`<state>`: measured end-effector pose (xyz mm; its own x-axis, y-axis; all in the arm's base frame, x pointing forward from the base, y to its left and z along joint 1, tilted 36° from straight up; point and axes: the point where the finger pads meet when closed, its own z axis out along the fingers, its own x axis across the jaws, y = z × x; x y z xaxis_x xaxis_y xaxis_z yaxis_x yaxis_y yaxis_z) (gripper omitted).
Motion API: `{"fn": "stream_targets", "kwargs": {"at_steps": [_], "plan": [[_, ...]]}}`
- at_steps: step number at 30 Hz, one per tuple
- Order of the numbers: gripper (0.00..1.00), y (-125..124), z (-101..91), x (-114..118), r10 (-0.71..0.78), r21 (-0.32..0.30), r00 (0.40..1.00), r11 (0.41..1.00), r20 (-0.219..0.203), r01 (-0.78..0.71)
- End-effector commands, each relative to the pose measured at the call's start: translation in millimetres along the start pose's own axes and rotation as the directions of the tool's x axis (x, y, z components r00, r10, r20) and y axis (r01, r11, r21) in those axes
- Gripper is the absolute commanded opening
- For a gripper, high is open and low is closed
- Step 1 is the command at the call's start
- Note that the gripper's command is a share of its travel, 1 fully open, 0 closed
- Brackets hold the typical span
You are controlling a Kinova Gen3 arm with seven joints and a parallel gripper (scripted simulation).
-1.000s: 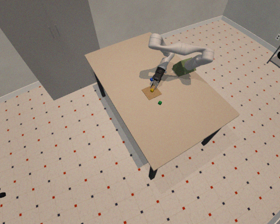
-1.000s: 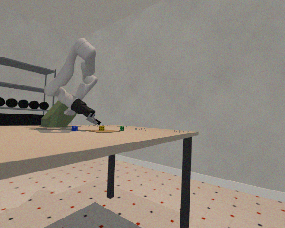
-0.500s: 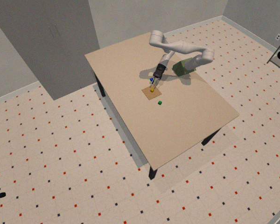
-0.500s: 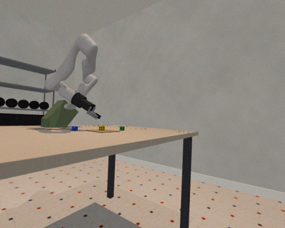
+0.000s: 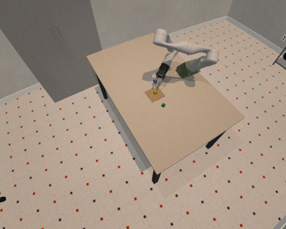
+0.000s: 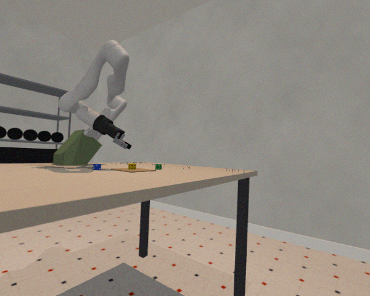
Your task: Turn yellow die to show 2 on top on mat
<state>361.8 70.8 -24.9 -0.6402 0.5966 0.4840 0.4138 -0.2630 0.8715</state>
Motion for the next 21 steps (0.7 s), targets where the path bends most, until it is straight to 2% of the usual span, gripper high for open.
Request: {"fn": "stream_targets", "kwargs": {"at_steps": [1, 5, 9, 11, 21], "plan": [[0.79, 2, 0.2, 0, -0.003, 0.005, 1.000, 1.000, 0.000, 0.003], [0.79, 3, 0.8, 0, -0.003, 0.034, 1.000, 0.999, 0.001, 0.003], [0.79, 6, 1.6, 0, -0.005, 0.087, 1.000, 0.996, 0.006, 0.004], [0.79, 6, 1.6, 0, -0.005, 0.087, 1.000, 0.996, 0.006, 0.004], [0.79, 17, 7.3, 0, -0.008, 0.301, 1.000, 0.954, 0.012, 0.004]]}}
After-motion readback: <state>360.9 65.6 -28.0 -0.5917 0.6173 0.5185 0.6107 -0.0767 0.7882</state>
